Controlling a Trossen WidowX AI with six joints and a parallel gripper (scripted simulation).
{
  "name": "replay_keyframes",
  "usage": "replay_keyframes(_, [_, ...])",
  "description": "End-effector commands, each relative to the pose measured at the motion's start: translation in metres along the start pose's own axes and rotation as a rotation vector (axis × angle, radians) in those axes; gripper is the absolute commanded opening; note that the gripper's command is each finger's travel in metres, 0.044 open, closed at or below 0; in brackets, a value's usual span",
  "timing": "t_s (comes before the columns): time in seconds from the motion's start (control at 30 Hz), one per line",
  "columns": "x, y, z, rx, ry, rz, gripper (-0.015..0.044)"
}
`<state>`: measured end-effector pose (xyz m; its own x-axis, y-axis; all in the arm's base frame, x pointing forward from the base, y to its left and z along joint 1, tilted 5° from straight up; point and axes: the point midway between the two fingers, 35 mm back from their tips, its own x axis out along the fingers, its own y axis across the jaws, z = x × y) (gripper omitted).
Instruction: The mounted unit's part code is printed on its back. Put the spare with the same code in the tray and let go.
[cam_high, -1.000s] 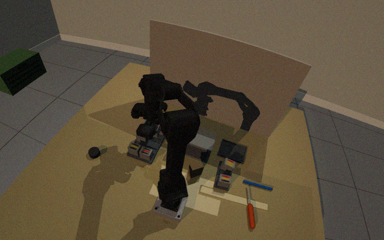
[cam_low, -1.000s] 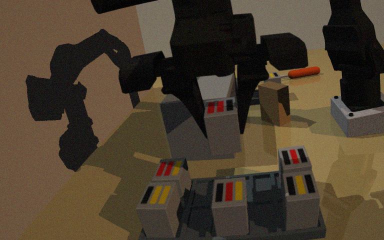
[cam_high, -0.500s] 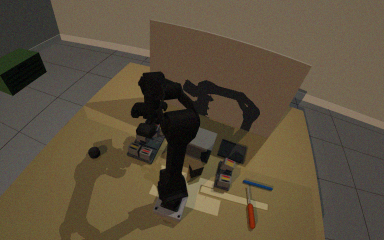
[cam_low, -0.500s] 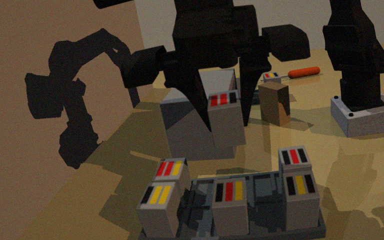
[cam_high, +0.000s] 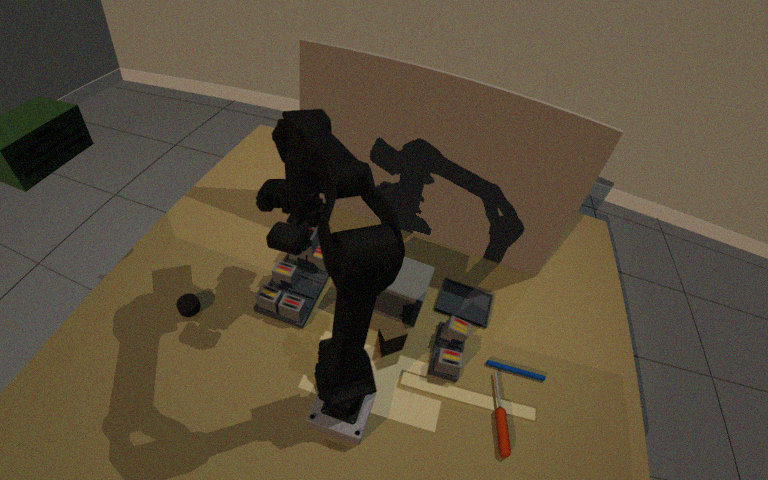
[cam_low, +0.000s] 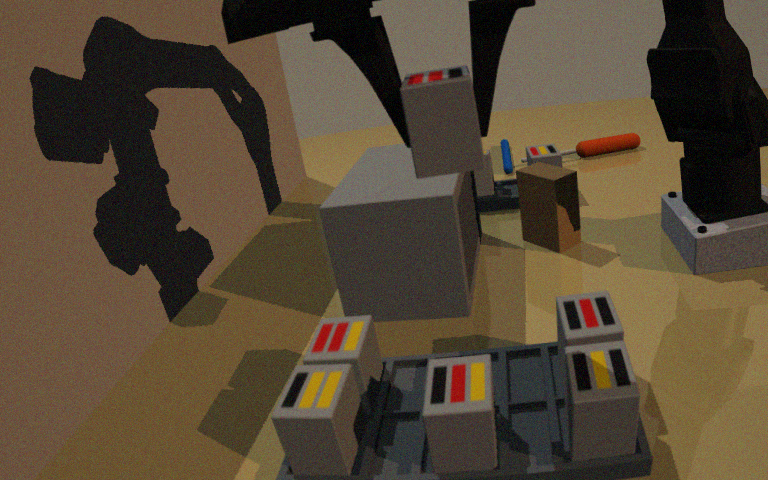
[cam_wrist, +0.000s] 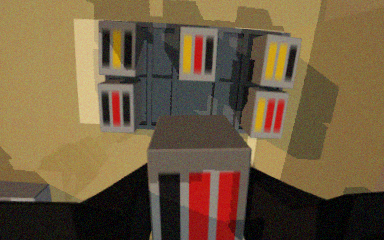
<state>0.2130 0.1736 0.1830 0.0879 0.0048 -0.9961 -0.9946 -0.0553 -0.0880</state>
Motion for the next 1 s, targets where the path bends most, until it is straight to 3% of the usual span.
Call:
replay_keyframes(0.0, [-0.007, 0.000, -0.001, 0.007, -0.004, -0.014, 0.0000])
replay_keyframes(0.97, [-0.006, -0.080, -0.106, 0.073, 0.019, -0.014, 0.0000])
